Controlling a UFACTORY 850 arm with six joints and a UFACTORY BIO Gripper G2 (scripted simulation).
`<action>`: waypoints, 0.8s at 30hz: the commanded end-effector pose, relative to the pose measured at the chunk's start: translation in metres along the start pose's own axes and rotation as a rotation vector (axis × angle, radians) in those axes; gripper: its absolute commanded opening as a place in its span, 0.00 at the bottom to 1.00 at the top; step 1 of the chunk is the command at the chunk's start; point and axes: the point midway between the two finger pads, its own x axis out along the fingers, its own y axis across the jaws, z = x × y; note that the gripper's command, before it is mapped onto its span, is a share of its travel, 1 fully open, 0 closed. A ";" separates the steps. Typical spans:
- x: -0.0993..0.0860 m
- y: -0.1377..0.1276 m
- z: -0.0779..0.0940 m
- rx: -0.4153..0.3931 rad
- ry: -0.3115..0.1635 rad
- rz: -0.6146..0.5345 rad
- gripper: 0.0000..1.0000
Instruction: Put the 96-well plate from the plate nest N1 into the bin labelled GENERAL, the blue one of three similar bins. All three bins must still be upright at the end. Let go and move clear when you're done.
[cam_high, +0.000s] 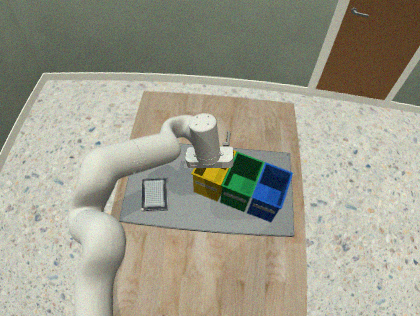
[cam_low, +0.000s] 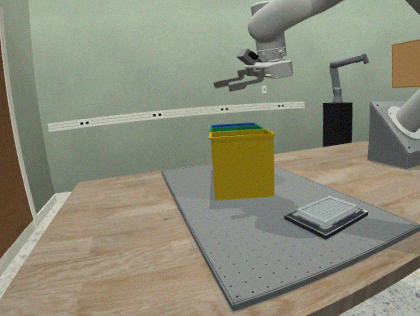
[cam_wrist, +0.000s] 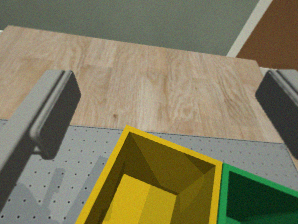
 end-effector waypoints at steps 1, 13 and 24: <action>-0.019 0.001 -0.008 0.036 -0.028 0.013 0.37; -0.053 0.001 -0.022 0.092 -0.067 0.023 0.37; -0.091 0.002 -0.035 0.131 -0.108 0.022 0.37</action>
